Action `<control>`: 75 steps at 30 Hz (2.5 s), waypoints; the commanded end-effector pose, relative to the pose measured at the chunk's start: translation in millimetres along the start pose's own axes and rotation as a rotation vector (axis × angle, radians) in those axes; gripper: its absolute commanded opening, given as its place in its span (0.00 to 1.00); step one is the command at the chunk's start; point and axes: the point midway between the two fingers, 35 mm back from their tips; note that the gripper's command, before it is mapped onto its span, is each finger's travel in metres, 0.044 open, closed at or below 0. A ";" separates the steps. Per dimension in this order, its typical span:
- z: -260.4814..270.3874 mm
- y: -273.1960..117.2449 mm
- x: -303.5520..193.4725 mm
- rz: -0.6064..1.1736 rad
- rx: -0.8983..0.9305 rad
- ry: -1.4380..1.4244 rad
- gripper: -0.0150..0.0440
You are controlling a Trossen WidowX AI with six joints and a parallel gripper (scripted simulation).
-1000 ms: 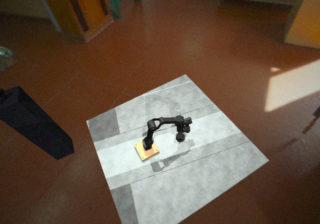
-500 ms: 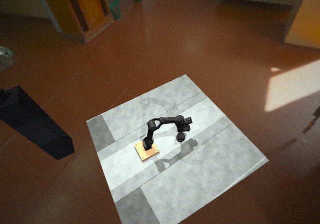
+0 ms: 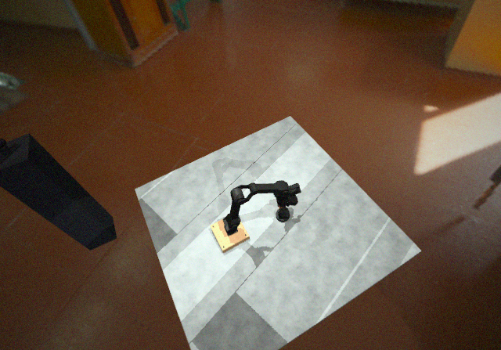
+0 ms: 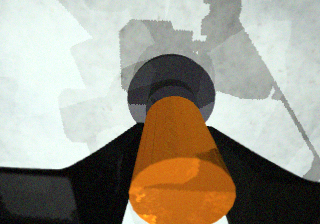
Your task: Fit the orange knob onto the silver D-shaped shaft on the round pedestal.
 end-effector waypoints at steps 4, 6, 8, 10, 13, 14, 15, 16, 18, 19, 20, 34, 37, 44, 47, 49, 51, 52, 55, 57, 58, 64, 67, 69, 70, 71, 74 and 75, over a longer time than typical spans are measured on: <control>1.1 0.6 1.2 -0.001 0.003 -0.004 0.25; 1.1 0.6 1.2 -0.001 0.003 -0.004 0.25; 1.2 -1.7 1.3 -0.001 0.004 -0.004 0.25; 1.1 -3.5 1.3 -0.001 0.004 -0.004 0.25; 1.2 -4.8 1.4 -0.001 0.004 -0.013 0.25; 1.2 -4.8 1.5 -0.001 0.004 -0.029 0.25; 1.2 -4.8 1.5 -0.001 0.004 -0.058 0.25; 1.3 -4.8 1.6 -0.001 0.004 -0.090 0.25; 1.3 -4.2 1.6 -0.001 0.003 -0.172 0.25; 1.2 -3.6 1.5 -0.001 0.003 -0.203 0.25; 1.0 -2.9 1.3 -0.001 0.003 -0.214 0.25; 0.6 -0.1 0.8 -0.001 0.003 -0.214 0.25; 0.9 0.5 1.2 -0.001 0.003 -0.214 0.25; 1.1 -2.9 1.4 -0.001 0.003 -0.214 0.25; 1.2 -4.7 1.5 -0.001 0.003 -0.214 0.25; 1.2 -4.8 1.6 -0.001 0.003 -0.239 0.25; 1.2 -4.7 1.7 -0.001 0.003 -0.299 0.25; 1.2 -4.6 1.8 -0.001 0.003 -0.338 0.25; 0.8 -3.0 1.6 -0.002 0.003 -0.423 0.25; 0.4 -2.0 1.3 -0.001 0.003 -0.423 0.25; 0.3 -1.6 1.1 -0.001 0.003 -0.423 0.25; 0.1 -0.3 0.4 -0.001 0.003 -0.423 0.25; 0.3 0.5 0.7 -0.001 0.003 -0.423 0.25; 0.5 0.0 0.9 -0.001 0.003 -0.423 0.25; 0.6 0.0 1.0 -0.001 0.003 -0.423 0.25; 0.7 0.0 1.1 -0.001 0.003 -0.423 0.25; 0.9 0.6 1.4 -0.001 0.003 -0.423 0.25; 0.9 0.6 1.4 -0.001 0.003 -0.423 0.25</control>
Point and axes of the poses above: the point midway between the two fingers, 35 mm back from their tips, its own y axis out along the fingers, its own z axis across the jaws, x = y × z, and after that the axes turned 15 degrees about y, right-handed
